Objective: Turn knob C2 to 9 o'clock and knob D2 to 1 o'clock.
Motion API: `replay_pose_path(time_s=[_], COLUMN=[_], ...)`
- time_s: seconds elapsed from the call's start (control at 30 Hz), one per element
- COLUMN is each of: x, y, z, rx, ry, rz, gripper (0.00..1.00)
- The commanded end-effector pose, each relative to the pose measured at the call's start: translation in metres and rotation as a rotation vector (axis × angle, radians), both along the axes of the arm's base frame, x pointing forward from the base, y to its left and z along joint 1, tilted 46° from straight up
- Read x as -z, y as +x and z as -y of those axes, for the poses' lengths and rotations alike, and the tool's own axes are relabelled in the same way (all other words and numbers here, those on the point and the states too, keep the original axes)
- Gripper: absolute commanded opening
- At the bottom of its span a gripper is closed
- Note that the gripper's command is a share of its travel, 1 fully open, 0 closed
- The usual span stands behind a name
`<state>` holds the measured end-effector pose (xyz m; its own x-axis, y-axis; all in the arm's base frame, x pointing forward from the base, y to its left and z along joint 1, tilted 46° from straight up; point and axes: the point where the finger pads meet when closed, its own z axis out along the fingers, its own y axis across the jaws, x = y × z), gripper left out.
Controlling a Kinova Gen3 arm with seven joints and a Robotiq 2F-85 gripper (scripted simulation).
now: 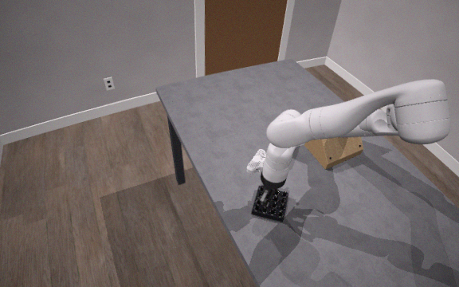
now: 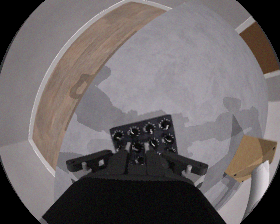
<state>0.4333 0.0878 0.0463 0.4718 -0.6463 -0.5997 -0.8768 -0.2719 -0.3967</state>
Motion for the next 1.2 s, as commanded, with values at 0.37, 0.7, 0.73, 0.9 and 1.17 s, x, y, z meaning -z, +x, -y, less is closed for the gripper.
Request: replay_pose_path(time_s=[0.37,0.7,0.73,0.9,1.17], x=[0.0005,0.0005,0.0005,0.0005,0.0005], y=[-0.0002,-0.0002,-0.0002,-0.0002,-0.0002], z=[-0.0001,-0.0001,-0.0001,-0.0001,-0.0001], rx=[0.0,0.0,0.0,0.0,0.0], ry=[0.0,0.0,0.0,0.0,0.0], rz=[-0.001,-0.001,-0.001,-0.001,-0.001], gripper=[0.08,0.08,0.08,0.08,0.08])
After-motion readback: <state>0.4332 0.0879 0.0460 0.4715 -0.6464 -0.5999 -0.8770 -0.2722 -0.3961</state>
